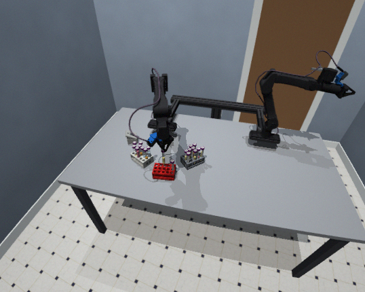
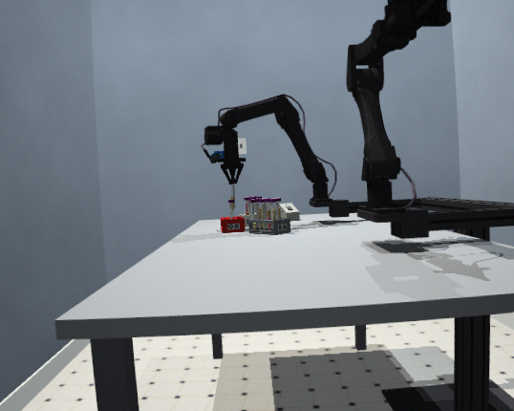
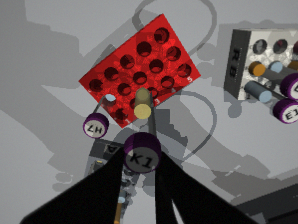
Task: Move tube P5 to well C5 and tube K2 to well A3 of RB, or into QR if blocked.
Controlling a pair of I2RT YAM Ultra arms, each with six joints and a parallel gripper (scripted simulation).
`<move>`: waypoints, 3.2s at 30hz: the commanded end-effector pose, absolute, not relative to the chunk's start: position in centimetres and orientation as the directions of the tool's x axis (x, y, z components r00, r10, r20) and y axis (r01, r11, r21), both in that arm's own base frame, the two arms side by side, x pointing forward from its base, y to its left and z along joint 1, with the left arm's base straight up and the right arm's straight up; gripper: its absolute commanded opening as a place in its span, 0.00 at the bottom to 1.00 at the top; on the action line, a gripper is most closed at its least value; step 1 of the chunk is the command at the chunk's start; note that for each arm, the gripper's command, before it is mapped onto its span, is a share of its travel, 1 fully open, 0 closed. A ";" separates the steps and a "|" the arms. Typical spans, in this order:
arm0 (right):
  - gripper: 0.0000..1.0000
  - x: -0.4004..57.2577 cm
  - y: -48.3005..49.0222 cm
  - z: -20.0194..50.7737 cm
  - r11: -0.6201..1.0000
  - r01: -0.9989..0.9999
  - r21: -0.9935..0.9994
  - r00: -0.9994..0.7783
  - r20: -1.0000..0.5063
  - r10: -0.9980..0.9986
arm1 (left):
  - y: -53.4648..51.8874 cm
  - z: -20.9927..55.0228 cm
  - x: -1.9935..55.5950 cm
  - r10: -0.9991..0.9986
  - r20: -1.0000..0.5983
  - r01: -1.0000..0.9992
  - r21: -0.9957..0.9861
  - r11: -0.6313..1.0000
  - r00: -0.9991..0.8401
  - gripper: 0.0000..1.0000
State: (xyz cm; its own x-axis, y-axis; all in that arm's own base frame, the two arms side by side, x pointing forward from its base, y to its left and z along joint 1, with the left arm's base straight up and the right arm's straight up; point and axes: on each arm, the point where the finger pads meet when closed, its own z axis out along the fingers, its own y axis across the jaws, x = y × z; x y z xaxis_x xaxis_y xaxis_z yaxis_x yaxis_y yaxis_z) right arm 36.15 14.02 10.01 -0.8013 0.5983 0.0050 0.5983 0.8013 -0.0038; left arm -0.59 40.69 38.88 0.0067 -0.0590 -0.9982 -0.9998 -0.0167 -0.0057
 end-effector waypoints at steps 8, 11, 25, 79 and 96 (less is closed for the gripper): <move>0.00 36.9 14.0 10.8 0.800 0.599 0.008 -0.800 -0.005 0.599 | 39.8 41.6 -0.7 0.000 -1.000 -1.000 0.000 -0.016 0.000 0.00; 0.00 36.9 14.0 10.8 0.800 0.599 0.008 -0.800 -0.005 0.599 | 39.8 41.6 -0.7 0.000 -1.000 -1.000 0.000 -0.016 0.000 0.00; 0.00 36.9 14.0 10.9 0.800 0.599 0.008 -0.800 -0.005 0.599 | 39.8 41.6 -0.7 0.000 -1.000 -1.000 0.000 -0.016 0.000 0.00; 0.00 37.4 14.8 10.2 0.802 0.597 0.028 -0.802 -0.022 0.597 | 39.8 41.6 -0.7 0.000 -1.000 -1.000 0.000 -0.016 0.000 0.00; 0.00 36.6 14.5 8.9 0.802 0.597 0.000 -0.802 -0.005 0.597 | 39.8 41.6 -0.7 0.000 -1.000 -1.000 0.000 -0.016 0.000 0.00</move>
State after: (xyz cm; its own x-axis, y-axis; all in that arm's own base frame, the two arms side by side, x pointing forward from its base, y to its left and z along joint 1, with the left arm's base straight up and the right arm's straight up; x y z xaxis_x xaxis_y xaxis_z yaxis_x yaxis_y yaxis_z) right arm 36.74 14.17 9.01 -0.8000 0.6000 0.0045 0.6000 0.8000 -0.0031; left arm -0.59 40.69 38.88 0.0067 -0.0590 -0.9982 -0.9998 -0.0167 -0.0057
